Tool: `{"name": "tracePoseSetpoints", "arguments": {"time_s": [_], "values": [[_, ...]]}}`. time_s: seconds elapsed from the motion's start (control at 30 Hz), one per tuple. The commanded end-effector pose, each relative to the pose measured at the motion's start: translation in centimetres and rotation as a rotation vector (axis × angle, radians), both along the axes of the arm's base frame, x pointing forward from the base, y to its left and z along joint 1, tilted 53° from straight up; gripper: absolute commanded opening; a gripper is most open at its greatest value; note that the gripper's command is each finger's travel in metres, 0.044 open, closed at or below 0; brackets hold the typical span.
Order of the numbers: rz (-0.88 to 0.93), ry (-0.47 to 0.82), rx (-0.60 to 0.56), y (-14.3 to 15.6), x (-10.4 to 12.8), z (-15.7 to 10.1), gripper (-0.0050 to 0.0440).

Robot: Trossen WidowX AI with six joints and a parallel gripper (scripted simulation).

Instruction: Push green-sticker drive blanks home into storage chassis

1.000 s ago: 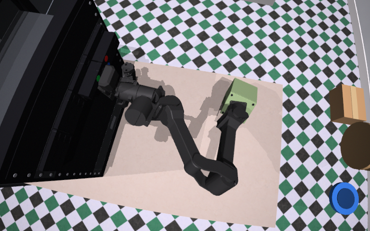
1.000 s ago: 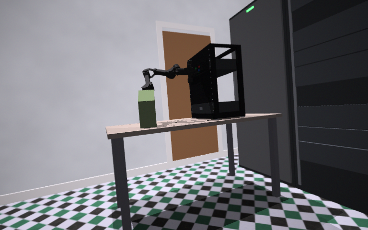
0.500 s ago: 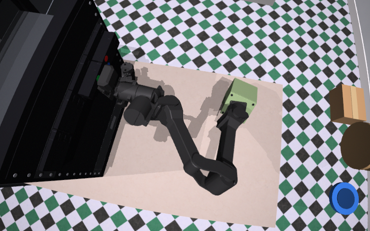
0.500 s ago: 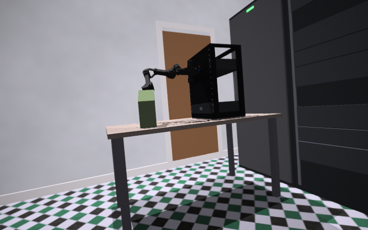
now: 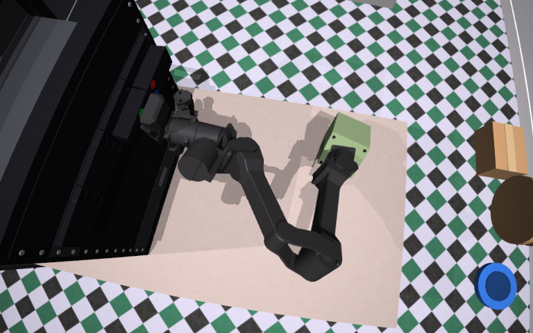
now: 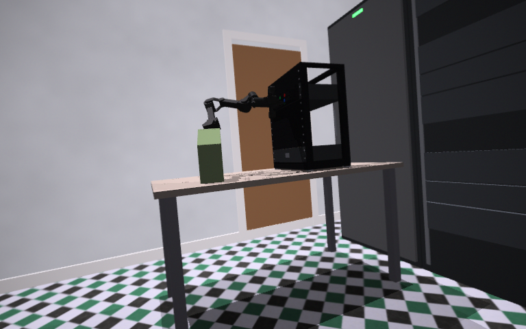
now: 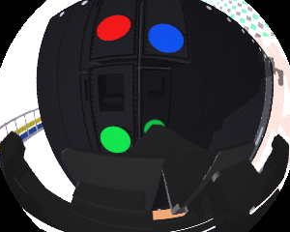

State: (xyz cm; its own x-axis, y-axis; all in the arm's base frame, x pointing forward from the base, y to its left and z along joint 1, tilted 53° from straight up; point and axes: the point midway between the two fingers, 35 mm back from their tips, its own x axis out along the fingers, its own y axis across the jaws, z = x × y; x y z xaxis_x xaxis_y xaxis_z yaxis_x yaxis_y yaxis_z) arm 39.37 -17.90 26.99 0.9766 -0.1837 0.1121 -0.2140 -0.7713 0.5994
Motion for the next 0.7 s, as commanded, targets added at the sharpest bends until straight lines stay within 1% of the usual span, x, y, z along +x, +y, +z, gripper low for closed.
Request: {"name": "tracePoseSetpoints", "arguments": {"time_s": [0.0, 0.67], "values": [[-0.019, -0.035, -0.021, -0.46, 0.11, 1.60, 0.0000], [-0.019, -0.035, -0.021, -0.57, 0.40, 1.80, 0.0000]]}}
